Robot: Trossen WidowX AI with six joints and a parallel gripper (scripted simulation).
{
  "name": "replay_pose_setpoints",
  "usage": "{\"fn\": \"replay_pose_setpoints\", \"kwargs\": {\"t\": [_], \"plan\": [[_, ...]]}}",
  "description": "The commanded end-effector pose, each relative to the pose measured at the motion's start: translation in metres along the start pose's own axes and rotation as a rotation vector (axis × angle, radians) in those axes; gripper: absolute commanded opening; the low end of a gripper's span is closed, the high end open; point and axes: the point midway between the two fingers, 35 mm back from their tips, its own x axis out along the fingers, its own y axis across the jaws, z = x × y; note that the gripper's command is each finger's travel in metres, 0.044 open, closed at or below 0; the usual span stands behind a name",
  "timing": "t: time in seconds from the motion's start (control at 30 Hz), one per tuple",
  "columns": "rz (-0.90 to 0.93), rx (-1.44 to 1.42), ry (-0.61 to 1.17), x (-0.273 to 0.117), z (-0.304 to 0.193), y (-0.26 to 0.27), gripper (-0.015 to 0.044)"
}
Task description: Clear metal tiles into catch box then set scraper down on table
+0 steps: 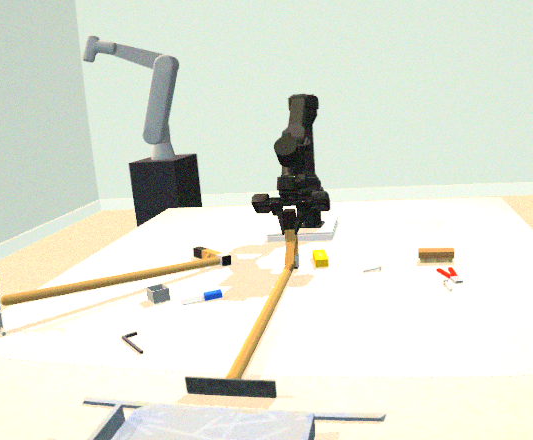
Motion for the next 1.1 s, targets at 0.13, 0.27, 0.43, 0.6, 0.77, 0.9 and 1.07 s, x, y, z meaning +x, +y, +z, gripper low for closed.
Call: {"fn": "replay_pose_setpoints", "kwargs": {"t": [0.13,0.27,0.43,0.6,0.77,0.9,1.07], "plan": [[0.0,0.0,0.0,0.0,0.0,0.0,0.0],[0.0,0.0,0.0,0.0,0.0,0.0,0.0],[0.0,0.0,0.0,0.0,-0.0001,0.0,0.0],[0.0,0.0,0.001,0.0,-0.0002,0.0,0.0],[0.0,0.0,0.001,0.0,-0.0002,0.0,0.0],[0.0,0.0,0.002,0.0002,-0.0007,0.0,0.0],[-0.002,0.004,0.012,0.001,-0.0041,-0.0001,0.0]]}}
